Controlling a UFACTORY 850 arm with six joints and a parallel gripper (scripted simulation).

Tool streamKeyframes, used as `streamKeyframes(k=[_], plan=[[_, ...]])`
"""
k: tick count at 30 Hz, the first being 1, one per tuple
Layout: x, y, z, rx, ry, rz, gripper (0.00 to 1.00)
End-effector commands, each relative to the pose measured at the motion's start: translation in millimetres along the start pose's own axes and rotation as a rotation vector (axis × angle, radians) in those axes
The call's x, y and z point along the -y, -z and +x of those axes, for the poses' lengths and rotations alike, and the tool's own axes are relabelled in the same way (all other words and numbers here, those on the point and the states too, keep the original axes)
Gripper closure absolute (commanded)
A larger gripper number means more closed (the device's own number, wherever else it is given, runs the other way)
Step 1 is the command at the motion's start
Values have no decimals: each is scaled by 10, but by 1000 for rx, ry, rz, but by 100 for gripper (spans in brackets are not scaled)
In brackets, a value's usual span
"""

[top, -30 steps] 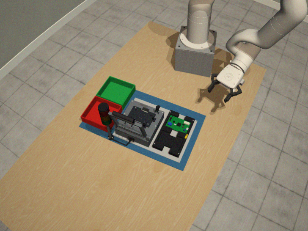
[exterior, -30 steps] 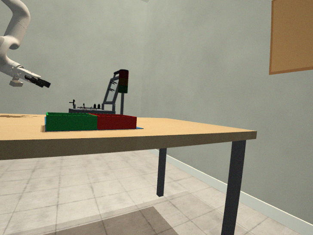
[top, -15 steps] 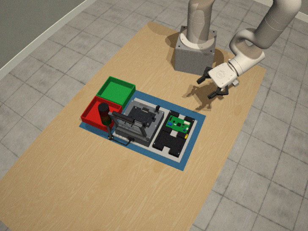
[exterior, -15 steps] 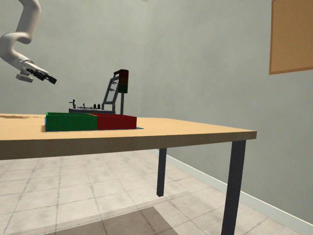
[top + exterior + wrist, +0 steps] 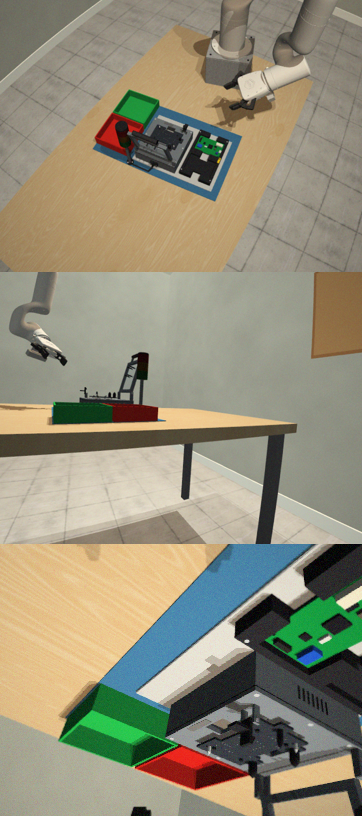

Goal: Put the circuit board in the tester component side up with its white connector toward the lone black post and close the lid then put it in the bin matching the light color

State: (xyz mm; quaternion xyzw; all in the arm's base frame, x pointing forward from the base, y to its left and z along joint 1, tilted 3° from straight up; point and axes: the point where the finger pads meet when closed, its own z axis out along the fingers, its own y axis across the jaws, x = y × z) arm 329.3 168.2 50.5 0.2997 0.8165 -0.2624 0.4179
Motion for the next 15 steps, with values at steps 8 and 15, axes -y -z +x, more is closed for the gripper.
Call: streamKeyframes(k=[8, 15], plan=[[187, -54, -149, -231, -63, 225, 0], [197, -33, -202, -358, -111, 286, 0]])
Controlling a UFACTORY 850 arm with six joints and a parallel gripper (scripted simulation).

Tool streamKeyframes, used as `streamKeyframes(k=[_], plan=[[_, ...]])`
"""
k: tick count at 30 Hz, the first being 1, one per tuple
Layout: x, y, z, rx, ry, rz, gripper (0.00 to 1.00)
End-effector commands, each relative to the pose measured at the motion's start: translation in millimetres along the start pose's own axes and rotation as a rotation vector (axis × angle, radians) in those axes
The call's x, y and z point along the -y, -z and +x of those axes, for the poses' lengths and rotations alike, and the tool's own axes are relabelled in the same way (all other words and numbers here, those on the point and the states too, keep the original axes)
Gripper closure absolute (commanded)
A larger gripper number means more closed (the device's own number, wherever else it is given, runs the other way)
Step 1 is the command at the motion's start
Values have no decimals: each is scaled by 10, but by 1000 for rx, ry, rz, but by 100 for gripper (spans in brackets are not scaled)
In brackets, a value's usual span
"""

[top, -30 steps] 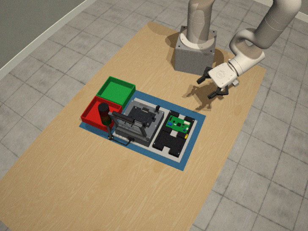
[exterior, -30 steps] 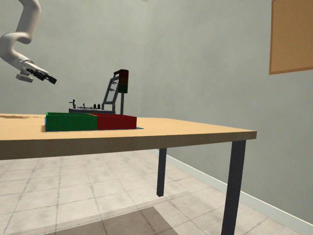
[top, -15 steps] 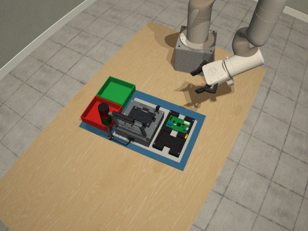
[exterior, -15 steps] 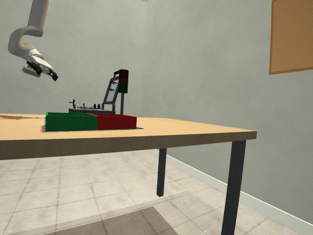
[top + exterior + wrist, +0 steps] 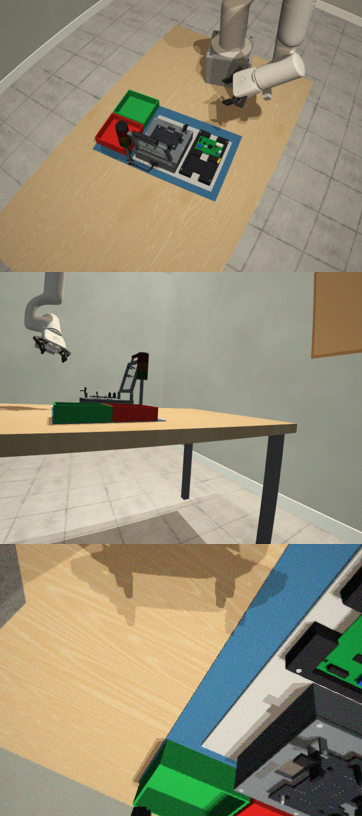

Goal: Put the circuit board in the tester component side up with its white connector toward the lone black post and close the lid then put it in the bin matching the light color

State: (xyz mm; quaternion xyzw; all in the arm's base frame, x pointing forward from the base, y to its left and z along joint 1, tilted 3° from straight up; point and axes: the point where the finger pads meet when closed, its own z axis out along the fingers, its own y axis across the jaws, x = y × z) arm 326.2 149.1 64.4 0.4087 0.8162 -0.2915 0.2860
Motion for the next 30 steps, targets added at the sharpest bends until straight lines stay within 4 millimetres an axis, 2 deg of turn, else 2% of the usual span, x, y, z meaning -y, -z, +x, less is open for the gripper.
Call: streamKeyframes(k=[1, 2, 10, 15, 19, 21, 27, 30], plan=[[19, 17, -46, -101, -24, 69, 0], [8, 42, -68, -162, -45, 88, 0], [-57, 114, -133, -296, -97, 111, 0], [-184, 213, -245, -438, -162, 108, 0], [-191, 218, -251, -444, -165, 107, 0], [-332, 305, -388, -549, -224, 81, 0], [-435, 361, -502, -612, -266, 56, 0], [-581, 432, -690, -686, -325, 12, 0]])
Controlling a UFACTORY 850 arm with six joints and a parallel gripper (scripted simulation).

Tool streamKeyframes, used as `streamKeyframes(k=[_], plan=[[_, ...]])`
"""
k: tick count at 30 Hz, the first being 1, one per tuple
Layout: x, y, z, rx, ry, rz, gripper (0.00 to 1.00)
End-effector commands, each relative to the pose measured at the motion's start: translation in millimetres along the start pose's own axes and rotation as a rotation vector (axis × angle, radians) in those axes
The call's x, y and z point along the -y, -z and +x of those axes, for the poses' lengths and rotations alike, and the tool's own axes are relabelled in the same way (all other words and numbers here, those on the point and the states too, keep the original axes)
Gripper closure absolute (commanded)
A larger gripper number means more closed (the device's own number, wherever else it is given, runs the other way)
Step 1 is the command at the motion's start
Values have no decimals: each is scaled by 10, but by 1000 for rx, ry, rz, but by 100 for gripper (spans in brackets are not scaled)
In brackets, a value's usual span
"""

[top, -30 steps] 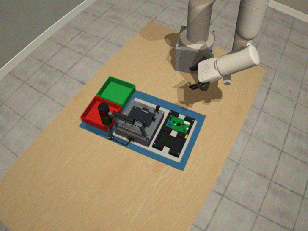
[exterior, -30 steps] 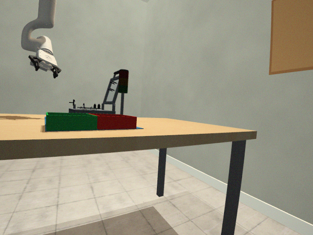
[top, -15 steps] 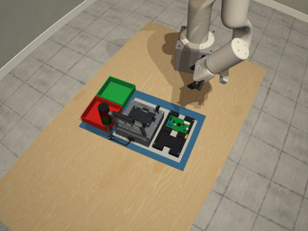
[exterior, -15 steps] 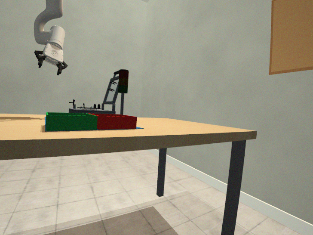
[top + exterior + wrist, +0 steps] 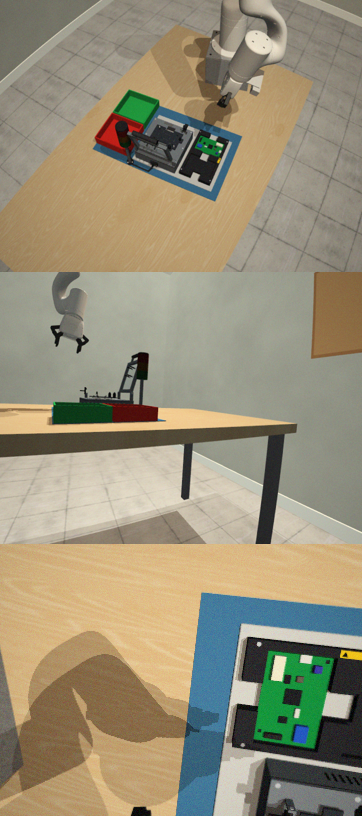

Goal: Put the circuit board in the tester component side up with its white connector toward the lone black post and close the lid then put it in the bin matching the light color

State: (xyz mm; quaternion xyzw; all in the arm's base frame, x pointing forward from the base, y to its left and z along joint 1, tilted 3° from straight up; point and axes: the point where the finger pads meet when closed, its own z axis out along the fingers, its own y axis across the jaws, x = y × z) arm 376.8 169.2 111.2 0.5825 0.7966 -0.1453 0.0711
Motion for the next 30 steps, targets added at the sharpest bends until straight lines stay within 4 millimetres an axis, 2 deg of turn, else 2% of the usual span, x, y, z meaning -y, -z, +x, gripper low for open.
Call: streamKeyframes(k=[1, 5, 8, 12, 30], plan=[[-204, 186, -73, -123, -49, -36, 0], [-280, 255, -115, -154, -67, -58, 0], [-447, 409, -224, -214, -107, -111, 0], [-520, 478, -280, -237, -124, -136, 0], [-532, 490, -290, -241, -127, -141, 0]])
